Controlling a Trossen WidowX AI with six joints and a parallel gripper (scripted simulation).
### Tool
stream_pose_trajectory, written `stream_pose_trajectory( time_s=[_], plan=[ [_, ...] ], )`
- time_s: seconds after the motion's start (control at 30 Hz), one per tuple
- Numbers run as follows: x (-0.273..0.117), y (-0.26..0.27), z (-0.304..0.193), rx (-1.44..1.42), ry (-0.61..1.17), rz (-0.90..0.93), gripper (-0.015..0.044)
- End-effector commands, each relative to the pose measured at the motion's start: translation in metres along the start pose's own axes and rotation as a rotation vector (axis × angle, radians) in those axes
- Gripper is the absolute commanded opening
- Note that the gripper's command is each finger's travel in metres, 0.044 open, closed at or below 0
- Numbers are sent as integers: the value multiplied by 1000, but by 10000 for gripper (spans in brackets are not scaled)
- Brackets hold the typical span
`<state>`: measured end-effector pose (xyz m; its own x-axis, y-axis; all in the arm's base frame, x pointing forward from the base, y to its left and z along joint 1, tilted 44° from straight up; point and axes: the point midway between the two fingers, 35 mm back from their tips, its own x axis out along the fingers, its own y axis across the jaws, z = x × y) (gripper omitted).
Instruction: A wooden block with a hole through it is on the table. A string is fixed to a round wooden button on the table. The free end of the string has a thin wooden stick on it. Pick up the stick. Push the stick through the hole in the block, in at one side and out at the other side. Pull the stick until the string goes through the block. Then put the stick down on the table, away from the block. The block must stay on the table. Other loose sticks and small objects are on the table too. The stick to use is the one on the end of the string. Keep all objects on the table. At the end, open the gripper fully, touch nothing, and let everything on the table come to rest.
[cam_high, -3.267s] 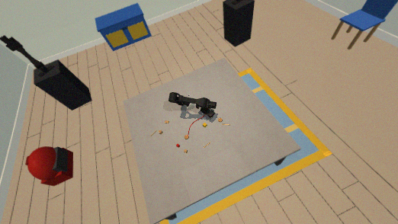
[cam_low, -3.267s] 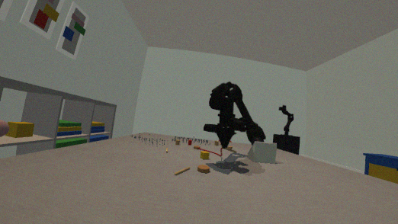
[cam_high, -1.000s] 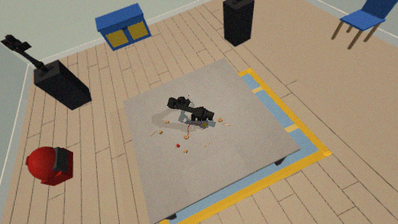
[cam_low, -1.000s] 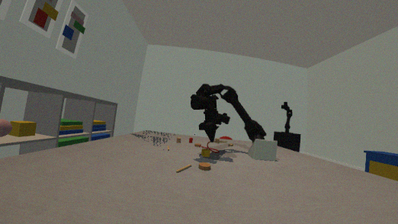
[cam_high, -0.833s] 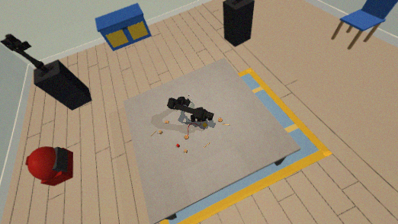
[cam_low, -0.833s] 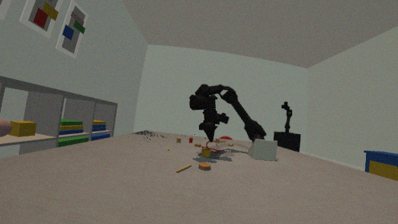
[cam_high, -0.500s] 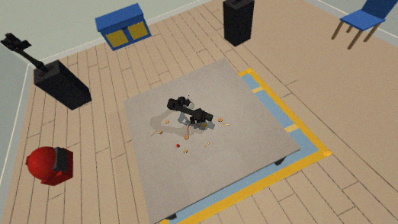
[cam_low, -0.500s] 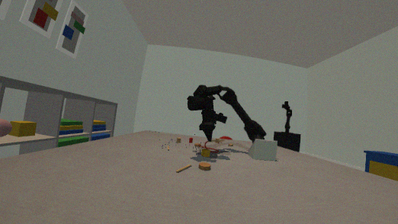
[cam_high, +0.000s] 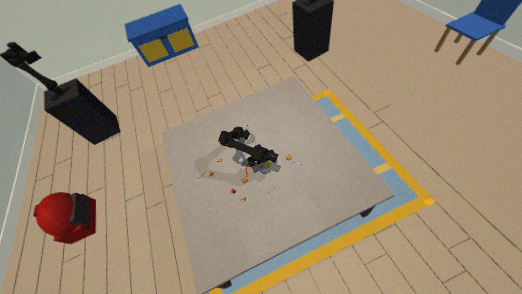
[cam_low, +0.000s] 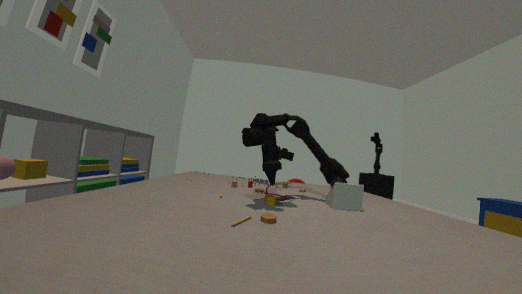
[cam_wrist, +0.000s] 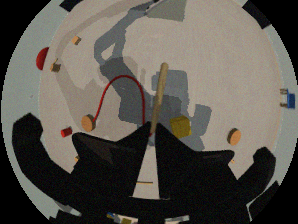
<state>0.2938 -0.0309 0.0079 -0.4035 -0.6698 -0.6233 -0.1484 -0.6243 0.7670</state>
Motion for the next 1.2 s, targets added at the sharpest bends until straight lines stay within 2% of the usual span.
stream_pose_trajectory(
  time_s=[0.0,1.17],
  plan=[
    [0,5,-3,-43,-4,4,0],
    [5,46,-22,-436,-71,12,0]
  ],
)
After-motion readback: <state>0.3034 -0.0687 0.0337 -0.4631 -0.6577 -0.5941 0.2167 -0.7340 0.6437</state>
